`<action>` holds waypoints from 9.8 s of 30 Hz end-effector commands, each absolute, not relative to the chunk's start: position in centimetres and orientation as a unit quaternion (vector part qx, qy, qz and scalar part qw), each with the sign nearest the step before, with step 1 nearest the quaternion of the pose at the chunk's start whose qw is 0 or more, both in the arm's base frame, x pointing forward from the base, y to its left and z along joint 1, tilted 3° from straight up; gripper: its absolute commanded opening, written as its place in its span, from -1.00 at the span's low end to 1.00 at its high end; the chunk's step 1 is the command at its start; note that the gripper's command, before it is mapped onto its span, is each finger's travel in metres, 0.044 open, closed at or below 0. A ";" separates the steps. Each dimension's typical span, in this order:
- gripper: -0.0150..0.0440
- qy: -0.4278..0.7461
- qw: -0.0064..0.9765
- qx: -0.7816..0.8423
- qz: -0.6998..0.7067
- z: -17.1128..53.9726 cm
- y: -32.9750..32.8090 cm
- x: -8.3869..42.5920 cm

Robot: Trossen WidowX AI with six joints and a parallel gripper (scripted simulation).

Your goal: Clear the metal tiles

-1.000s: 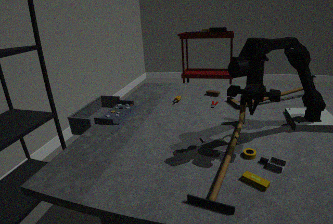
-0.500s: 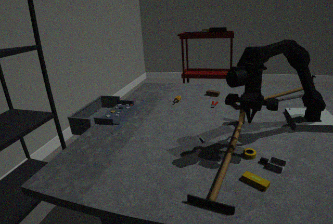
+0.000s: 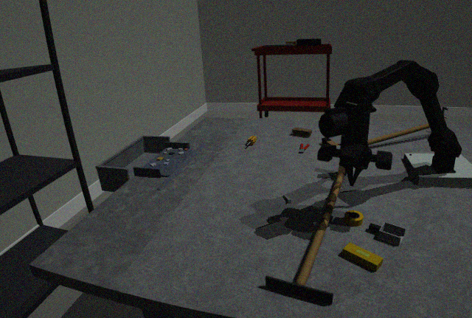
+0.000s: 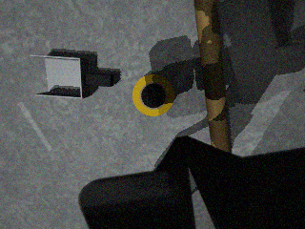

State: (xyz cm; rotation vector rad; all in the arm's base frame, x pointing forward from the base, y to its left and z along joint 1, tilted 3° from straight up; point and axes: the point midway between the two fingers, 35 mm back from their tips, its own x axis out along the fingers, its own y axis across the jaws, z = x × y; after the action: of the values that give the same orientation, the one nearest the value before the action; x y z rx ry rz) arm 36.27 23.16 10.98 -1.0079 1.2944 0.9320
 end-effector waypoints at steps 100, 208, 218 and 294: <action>-0.49 0.552 0.582 -0.441 0.402 3.0 21.4 41.8; -0.49 0.583 0.737 -0.252 0.233 16.0 21.2 43.5; -0.49 0.594 0.767 -0.169 0.173 18.2 21.7 42.3; -0.49 0.593 0.772 -0.158 0.166 5.1 21.8 43.8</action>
State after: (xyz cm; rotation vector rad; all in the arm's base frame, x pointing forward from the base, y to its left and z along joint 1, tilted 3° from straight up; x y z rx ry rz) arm 44.00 22.00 5.92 -0.3442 1.2751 0.3677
